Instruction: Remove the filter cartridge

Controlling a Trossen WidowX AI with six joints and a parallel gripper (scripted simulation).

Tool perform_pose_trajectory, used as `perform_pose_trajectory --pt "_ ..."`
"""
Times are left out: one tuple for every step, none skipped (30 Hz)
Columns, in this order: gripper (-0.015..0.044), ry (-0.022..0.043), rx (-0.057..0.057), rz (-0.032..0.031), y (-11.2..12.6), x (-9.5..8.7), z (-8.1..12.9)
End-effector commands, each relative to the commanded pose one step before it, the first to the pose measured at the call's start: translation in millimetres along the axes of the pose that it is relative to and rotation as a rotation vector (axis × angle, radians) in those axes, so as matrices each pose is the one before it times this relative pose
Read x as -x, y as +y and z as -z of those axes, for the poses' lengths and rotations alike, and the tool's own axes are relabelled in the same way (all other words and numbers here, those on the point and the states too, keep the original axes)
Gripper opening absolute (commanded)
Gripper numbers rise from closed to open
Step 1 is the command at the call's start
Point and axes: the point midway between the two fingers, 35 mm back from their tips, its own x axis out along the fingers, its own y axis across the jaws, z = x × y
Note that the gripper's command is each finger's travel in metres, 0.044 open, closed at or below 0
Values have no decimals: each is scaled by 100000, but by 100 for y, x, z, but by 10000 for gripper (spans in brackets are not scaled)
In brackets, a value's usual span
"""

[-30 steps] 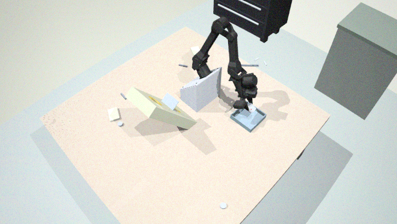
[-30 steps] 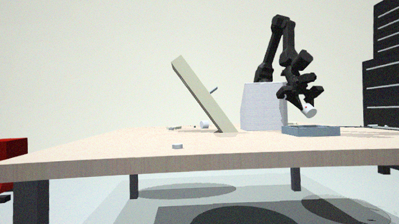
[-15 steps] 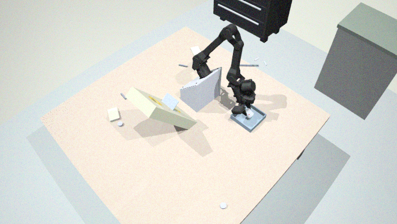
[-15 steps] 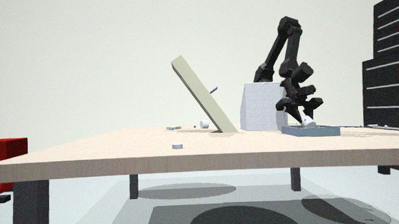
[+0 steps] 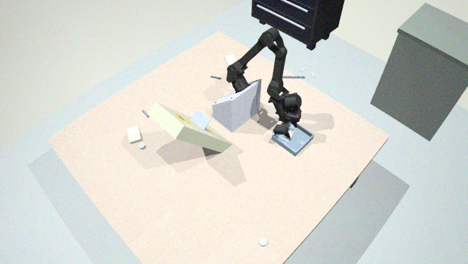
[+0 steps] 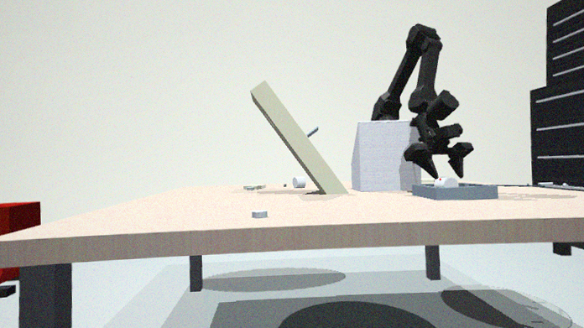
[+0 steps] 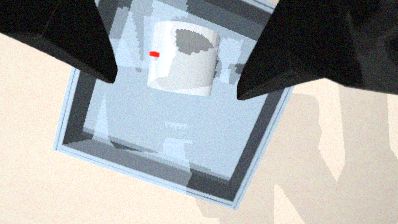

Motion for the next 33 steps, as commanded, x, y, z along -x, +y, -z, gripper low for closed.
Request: perform_pose_trajectory --pt "440 -204 138 5 2 7 -68" --pt "440 0 0 0 0 0 0" --pt "440 -4 -3 6 5 120 -102" --pt "440 -12 -10 17 12 366 -300" --pt "440 -15 -17 28 13 627 -482" --pt "440 -11 -22 35 4 847 -594" --pt "440 -2 -23 33 -11 893 -561" --pt "440 7 -23 31 -25 924 -517" --pt "440 17 -23 27 -38 940 -465" --pt "440 19 -18 19 -37 739 -325" --pt "440 14 -11 11 -26 450 -182" --pt "440 5 -4 3 -9 151 -58" --pt "440 -488 -370 -659 145 -1018 376" --pt "440 0 0 0 0 0 0" --pt "440 0 0 0 0 0 0" --pt "440 0 0 0 0 0 0" --pt "440 0 0 0 0 0 0" --pt "440 0 0 0 0 0 0" --pt "440 0 0 0 0 0 0" --pt "440 0 0 0 0 0 0" --pt "440 0 0 0 0 0 0" --pt "440 0 0 0 0 0 0" --pt "440 0 0 0 0 0 0" --pt "440 0 0 0 0 0 0" --pt "440 0 0 0 0 0 0" --pt "440 0 0 0 0 0 0" --pt "440 0 0 0 0 0 0" --pt "440 0 0 0 0 0 0" --pt "440 0 0 0 0 0 0" --pt "440 0 0 0 0 0 0" --pt "440 0 0 0 0 0 0" --pt "440 0 0 0 0 0 0" --pt "440 0 0 0 0 0 0"
